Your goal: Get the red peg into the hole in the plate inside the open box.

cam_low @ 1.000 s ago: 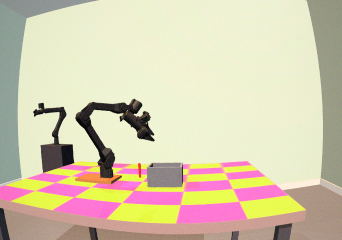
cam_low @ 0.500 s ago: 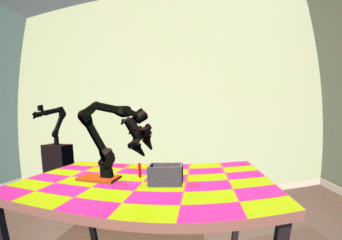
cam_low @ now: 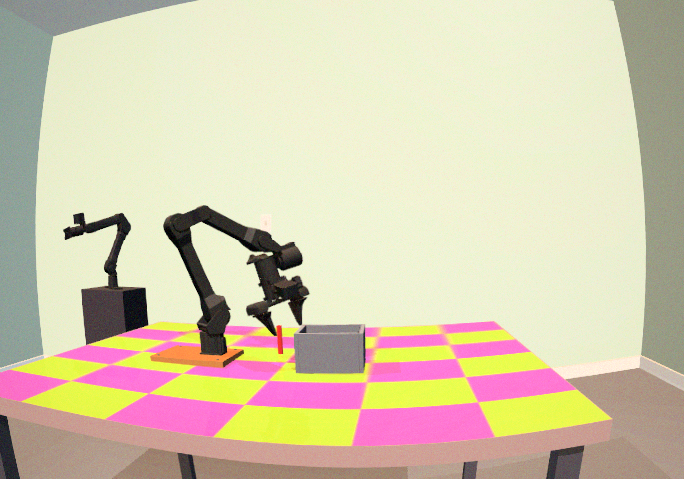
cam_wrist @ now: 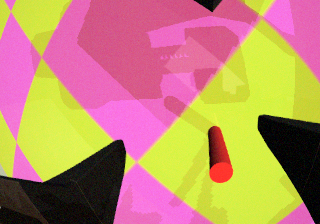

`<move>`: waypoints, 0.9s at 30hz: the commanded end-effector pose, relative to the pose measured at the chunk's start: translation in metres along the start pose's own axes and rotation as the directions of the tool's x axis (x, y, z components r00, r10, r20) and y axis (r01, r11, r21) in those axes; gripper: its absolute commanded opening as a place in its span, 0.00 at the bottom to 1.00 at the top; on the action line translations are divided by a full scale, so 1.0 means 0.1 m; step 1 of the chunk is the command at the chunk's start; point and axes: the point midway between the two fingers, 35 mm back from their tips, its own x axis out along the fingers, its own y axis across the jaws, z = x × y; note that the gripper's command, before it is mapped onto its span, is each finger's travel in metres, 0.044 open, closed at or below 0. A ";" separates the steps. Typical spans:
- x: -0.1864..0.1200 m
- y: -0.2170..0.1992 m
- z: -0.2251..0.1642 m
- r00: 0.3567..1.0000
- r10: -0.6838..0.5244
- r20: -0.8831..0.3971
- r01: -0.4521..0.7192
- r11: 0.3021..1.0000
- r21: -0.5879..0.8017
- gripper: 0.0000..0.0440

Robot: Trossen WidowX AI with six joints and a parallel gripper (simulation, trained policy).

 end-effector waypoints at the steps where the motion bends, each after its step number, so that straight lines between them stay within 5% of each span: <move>1: 0.15 -0.07 -0.04 1.000 -0.021 -0.016 0.022 0.999 0.047 1.00; 7: 0.34 -0.12 -0.10 0.999 -0.020 -0.036 0.025 0.992 0.127 0.96; 23: 0.43 -0.20 -0.17 0.988 -0.051 -0.147 0.084 0.970 0.227 0.04; 27: 0.35 -0.12 -0.07 0.994 -0.025 -0.105 0.047 0.977 0.209 0.01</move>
